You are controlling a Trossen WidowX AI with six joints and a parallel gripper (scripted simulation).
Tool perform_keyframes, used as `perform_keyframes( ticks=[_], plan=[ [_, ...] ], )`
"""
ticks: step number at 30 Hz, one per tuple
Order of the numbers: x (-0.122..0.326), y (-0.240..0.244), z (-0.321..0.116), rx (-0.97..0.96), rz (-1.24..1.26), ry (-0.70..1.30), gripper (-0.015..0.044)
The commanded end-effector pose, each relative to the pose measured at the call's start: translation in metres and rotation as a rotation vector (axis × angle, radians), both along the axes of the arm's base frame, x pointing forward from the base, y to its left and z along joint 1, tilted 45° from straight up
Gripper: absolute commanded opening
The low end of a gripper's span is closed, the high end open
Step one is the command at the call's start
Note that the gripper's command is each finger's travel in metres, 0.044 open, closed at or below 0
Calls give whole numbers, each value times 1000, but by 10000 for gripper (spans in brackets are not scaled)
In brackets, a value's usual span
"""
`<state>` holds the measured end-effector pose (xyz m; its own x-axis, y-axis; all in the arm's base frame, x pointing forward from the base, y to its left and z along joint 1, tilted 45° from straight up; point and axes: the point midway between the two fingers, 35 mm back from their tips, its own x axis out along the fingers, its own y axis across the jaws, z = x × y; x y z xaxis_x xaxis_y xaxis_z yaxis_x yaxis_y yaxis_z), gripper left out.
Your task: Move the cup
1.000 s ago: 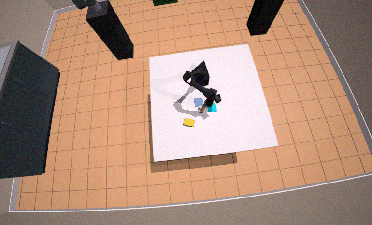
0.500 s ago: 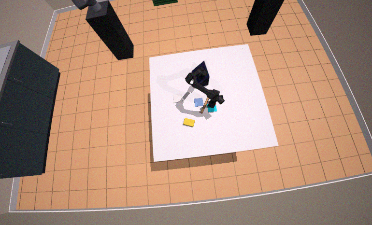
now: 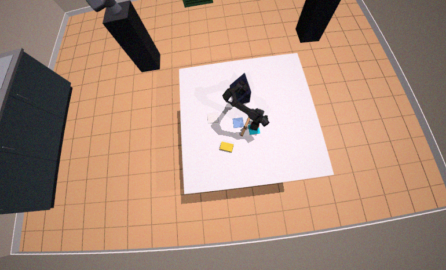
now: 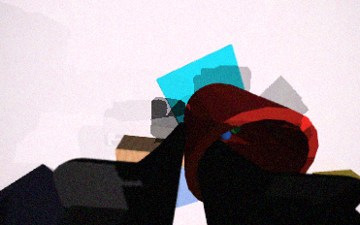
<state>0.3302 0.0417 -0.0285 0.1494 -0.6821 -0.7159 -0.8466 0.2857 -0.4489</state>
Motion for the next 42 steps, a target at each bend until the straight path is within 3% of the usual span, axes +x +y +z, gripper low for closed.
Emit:
perform_keyframes(
  ticks=[1,40,42],
  plan=[
    [-1,-7,-7,-9,1,11,0],
    [5,-29,-30,-5,-2,4,0],
    [5,-29,-30,-5,-2,4,53]
  ],
)
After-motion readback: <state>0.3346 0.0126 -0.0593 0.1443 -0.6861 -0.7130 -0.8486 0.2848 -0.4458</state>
